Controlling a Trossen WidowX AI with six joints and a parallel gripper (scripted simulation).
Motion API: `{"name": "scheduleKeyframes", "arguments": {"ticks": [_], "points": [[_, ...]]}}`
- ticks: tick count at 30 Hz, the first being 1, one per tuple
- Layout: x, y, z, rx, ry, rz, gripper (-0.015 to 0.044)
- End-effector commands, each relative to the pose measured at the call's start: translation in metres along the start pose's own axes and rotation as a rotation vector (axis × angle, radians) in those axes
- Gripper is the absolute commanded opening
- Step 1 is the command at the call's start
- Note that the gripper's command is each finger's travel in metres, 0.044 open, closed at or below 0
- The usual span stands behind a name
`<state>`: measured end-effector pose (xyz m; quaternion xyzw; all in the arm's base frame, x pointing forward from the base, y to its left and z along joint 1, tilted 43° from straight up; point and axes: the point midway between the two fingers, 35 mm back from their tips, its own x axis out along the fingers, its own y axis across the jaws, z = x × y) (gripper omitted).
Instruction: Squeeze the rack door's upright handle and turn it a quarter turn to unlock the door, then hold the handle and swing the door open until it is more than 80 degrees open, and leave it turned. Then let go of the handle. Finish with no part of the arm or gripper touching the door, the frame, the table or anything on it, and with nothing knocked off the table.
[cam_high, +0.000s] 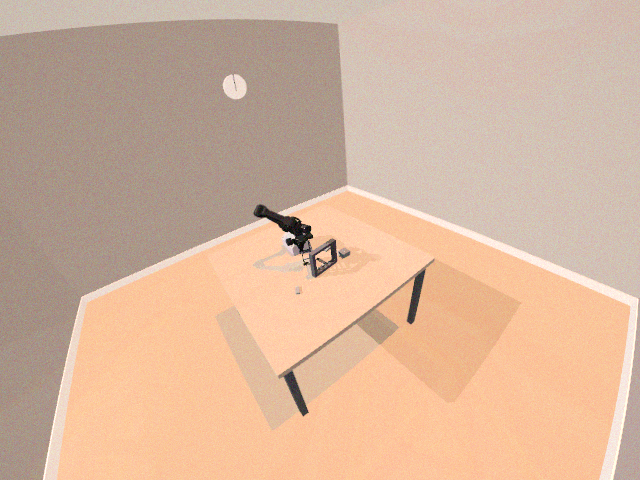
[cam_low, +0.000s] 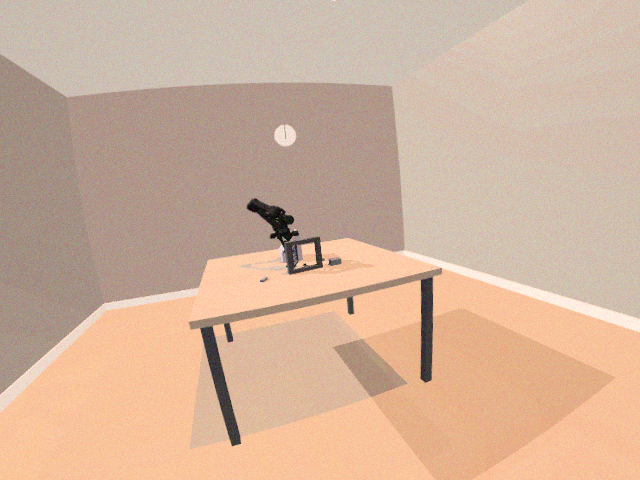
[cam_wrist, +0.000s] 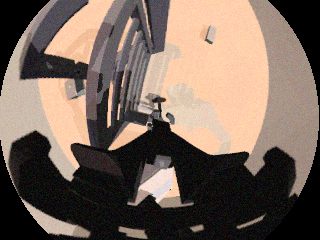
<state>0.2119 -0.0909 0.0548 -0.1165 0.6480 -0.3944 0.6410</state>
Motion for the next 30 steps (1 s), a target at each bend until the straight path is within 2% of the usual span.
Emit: {"name": "scheduleKeyframes", "arguments": {"ticks": [1, 30], "points": [[0.000, -0.008, 0.002, -0.062, -0.006, -0.006, 0.0011], [-0.001, -0.060, 0.025, -0.428, -0.005, -0.009, 0.0011]]}}
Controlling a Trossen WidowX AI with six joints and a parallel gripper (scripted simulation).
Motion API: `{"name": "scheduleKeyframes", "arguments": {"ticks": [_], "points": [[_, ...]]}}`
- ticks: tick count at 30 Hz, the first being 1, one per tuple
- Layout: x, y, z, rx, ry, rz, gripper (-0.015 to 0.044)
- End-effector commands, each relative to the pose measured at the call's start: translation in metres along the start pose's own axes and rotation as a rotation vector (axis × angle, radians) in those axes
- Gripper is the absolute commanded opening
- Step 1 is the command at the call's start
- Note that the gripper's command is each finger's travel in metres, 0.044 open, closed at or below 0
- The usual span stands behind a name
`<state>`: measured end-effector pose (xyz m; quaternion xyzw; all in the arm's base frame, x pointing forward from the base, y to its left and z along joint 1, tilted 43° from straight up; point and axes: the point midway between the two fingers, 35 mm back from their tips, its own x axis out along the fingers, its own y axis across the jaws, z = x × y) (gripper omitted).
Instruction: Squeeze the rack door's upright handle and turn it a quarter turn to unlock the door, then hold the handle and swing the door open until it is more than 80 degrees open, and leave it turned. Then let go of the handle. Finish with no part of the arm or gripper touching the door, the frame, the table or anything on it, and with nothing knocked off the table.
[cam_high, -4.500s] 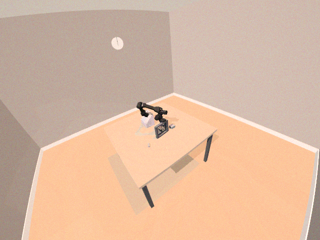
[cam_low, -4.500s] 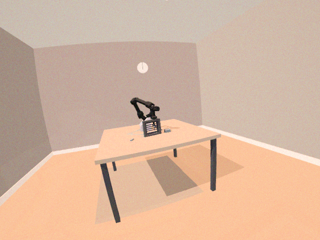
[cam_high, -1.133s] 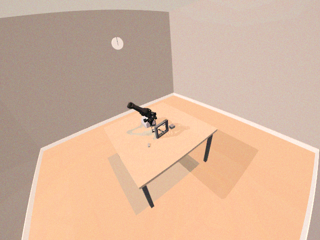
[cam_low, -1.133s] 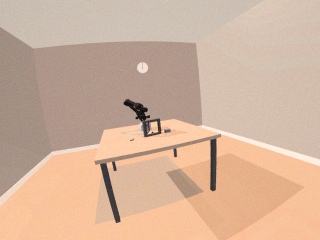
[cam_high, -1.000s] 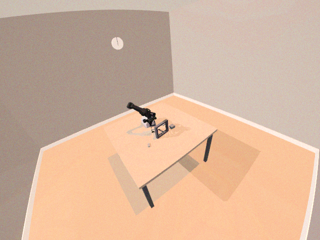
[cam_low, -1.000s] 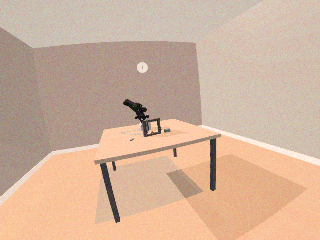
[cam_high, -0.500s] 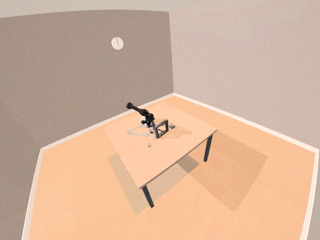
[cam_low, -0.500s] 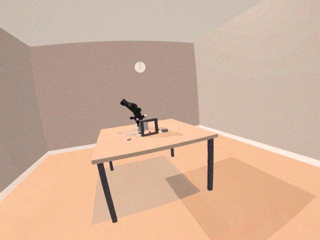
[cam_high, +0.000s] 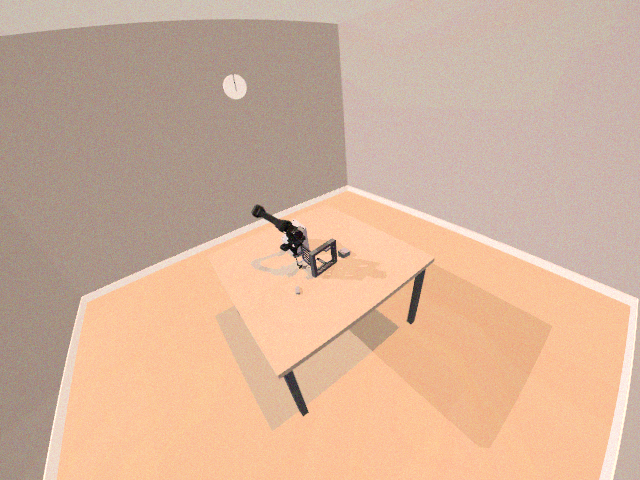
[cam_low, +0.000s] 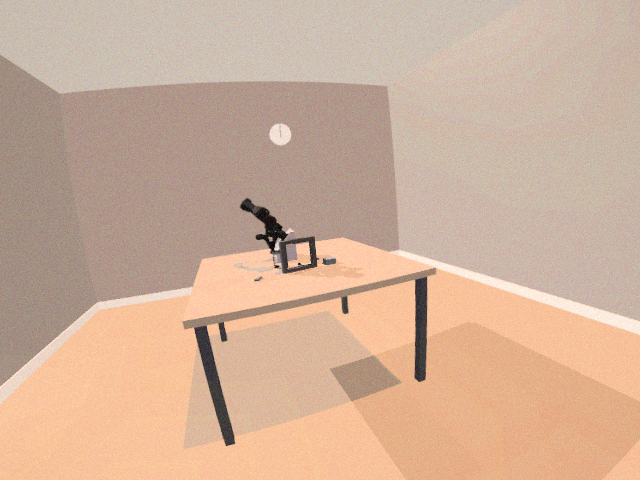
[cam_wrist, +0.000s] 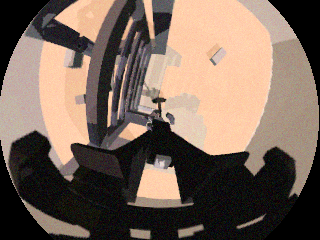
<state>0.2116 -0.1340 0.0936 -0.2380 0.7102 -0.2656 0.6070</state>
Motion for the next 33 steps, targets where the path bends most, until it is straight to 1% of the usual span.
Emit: {"name": "scheduleKeyframes", "arguments": {"ticks": [1, 10, 22, 32, 33], "points": [[0.000, -0.008, 0.002, -0.059, -0.003, -0.005, 0.0011], [-0.001, -0.025, 0.006, -0.167, -0.002, -0.006, 0.0011], [-0.001, -0.025, 0.006, -0.169, -0.002, -0.006, 0.0011], [-0.001, -0.025, 0.006, -0.169, -0.002, -0.006, 0.0274], [-0.001, -0.025, 0.006, -0.169, -0.002, -0.006, 0.0284]]}}
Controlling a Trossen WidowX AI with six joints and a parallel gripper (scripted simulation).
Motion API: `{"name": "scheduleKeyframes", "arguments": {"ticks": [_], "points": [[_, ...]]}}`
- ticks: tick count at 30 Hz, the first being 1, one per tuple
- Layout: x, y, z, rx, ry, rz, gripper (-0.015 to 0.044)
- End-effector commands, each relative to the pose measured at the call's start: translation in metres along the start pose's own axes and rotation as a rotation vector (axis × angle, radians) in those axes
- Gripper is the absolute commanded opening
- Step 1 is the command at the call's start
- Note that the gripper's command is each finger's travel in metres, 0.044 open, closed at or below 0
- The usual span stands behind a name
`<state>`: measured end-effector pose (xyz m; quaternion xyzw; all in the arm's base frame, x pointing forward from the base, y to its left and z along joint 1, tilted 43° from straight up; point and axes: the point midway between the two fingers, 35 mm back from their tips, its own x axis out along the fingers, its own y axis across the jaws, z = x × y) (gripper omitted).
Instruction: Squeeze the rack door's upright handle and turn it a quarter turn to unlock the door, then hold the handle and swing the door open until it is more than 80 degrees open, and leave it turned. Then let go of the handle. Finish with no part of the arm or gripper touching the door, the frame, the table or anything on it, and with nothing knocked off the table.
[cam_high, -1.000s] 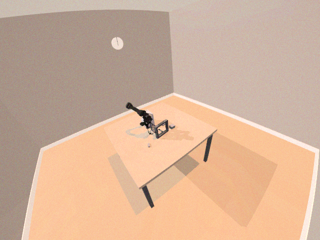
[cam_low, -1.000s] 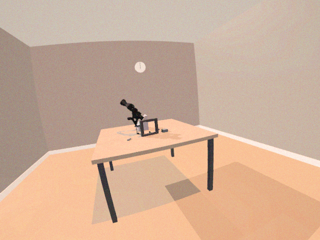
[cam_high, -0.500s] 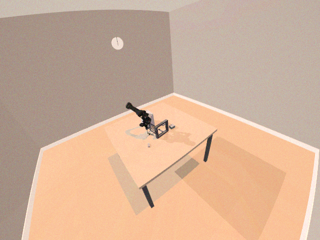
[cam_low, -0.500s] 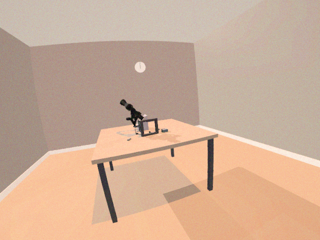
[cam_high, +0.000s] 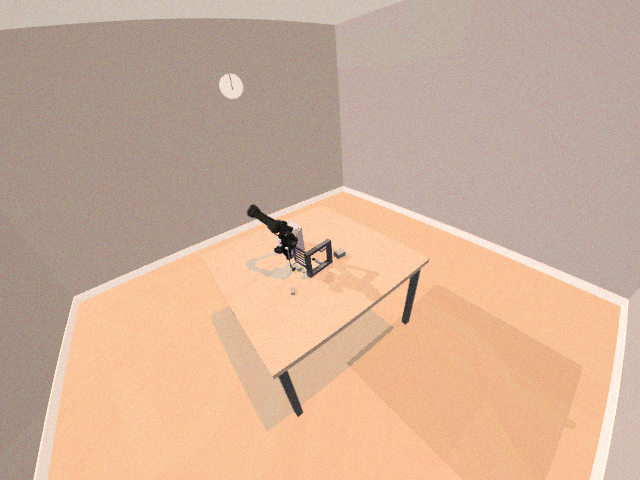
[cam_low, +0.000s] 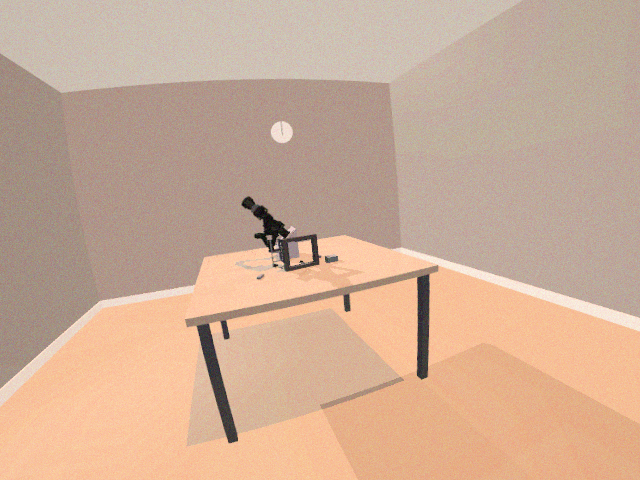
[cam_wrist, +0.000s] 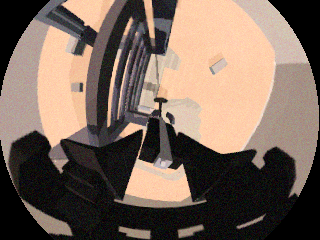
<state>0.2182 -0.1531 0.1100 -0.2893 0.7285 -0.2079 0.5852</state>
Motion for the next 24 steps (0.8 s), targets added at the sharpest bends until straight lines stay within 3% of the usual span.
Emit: {"name": "scheduleKeyframes", "arguments": {"ticks": [1, 24], "points": [[0.000, 0.000, 0.000, -0.005, -0.001, -0.001, 0.0284], [-0.035, 0.000, 0.003, -0.004, -0.003, 0.005, 0.0284]]}}
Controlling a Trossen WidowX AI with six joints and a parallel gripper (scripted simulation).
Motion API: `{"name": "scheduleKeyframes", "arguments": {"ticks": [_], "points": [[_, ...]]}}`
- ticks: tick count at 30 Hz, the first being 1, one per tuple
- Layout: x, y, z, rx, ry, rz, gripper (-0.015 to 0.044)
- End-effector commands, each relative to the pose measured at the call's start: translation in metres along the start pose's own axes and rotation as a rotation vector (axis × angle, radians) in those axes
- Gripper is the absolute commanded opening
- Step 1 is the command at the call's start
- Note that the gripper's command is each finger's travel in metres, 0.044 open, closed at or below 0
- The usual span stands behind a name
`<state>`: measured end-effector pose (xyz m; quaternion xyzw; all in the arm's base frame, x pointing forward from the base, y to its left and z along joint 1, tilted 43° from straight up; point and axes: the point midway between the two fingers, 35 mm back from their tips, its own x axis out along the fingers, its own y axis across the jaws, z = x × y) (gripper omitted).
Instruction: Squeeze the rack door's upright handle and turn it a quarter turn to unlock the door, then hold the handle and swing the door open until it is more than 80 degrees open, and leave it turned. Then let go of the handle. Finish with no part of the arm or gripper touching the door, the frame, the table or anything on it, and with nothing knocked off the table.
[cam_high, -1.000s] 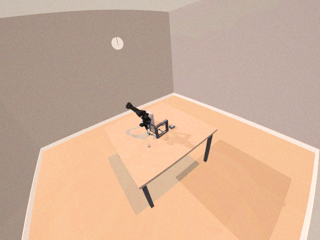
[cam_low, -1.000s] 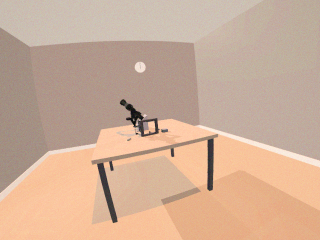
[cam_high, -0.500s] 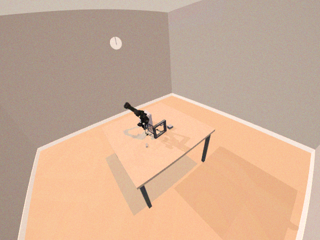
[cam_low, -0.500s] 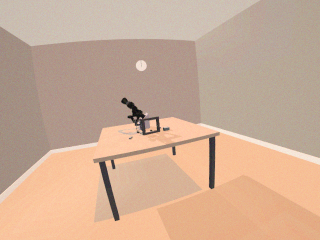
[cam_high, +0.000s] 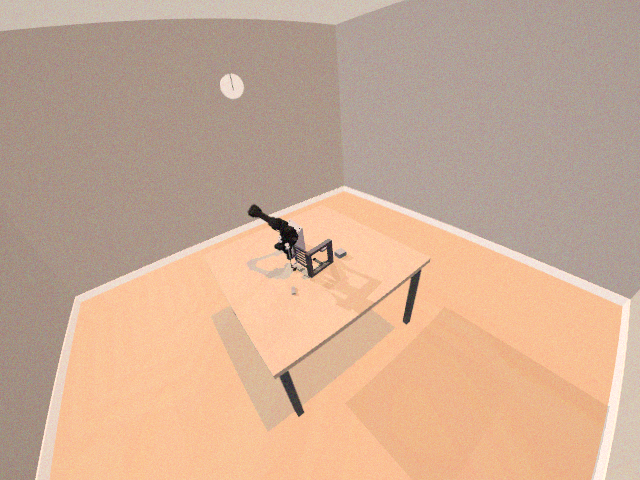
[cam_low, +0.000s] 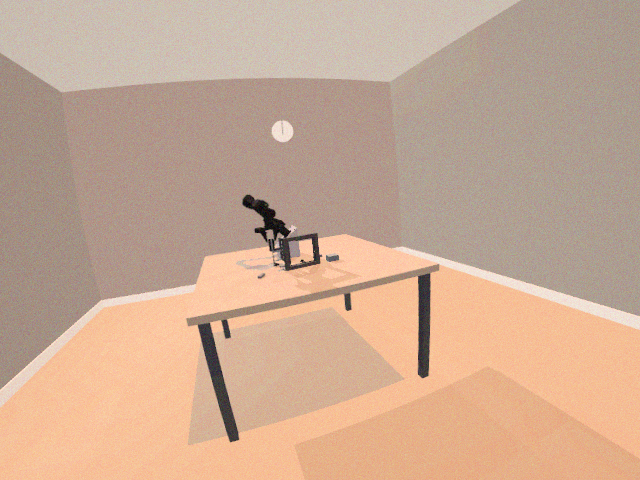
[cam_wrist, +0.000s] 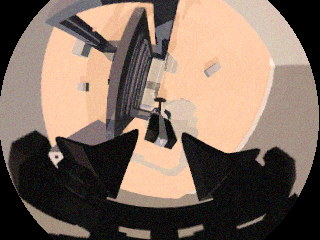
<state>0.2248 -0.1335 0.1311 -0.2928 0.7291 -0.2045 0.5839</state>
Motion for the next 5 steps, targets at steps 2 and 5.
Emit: {"name": "scheduleKeyframes", "arguments": {"ticks": [2, 5], "points": [[-0.0083, 0.0003, 0.0005, 0.006, -0.002, 0.006, 0.0284], [-0.0130, 0.0004, 0.0004, 0.006, -0.002, 0.006, 0.0284]]}}
